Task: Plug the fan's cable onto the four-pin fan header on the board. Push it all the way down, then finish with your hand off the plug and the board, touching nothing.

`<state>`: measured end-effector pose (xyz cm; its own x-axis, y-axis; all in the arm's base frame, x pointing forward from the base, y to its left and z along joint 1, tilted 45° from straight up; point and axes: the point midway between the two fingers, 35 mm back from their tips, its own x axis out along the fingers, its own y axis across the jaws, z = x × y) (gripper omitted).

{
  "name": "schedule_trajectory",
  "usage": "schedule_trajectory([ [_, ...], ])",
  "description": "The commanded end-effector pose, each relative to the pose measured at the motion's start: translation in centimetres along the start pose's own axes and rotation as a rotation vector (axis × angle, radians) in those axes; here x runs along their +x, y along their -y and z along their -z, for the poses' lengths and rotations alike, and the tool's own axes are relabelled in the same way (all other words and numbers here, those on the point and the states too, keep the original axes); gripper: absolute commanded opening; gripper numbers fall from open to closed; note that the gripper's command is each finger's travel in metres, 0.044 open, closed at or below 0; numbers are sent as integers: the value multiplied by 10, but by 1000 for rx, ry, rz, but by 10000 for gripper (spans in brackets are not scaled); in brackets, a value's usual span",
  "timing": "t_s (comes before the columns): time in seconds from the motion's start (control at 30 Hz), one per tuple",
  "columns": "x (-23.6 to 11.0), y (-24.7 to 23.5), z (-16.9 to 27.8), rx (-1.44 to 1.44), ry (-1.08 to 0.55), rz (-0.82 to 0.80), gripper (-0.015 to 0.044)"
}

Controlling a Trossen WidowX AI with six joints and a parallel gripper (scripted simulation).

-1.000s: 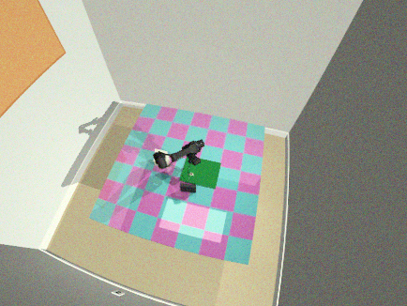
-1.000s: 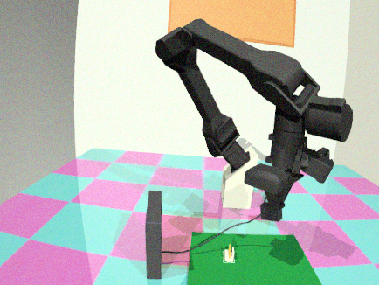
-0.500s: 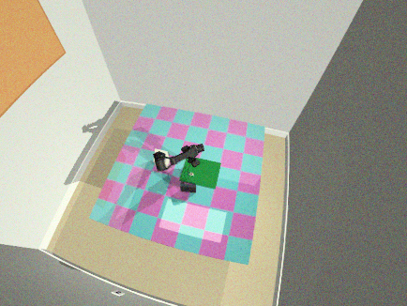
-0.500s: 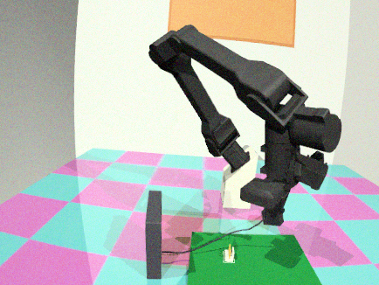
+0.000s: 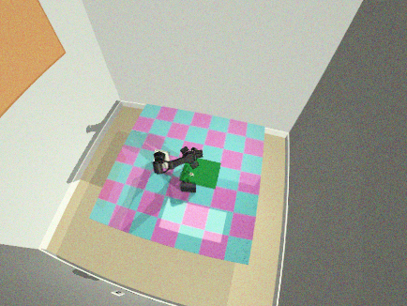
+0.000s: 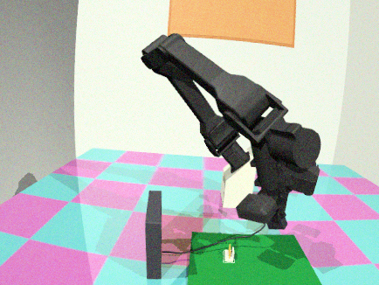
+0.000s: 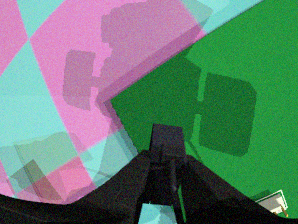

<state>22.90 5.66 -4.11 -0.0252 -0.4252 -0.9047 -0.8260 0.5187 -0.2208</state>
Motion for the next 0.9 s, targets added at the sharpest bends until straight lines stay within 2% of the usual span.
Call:
schedule_trajectory([
  [0.0, 6, -3, 3, -5, 47, -51, 0],
  [0.87, 21, -5, 5, -29, 383, -196, 0],
])
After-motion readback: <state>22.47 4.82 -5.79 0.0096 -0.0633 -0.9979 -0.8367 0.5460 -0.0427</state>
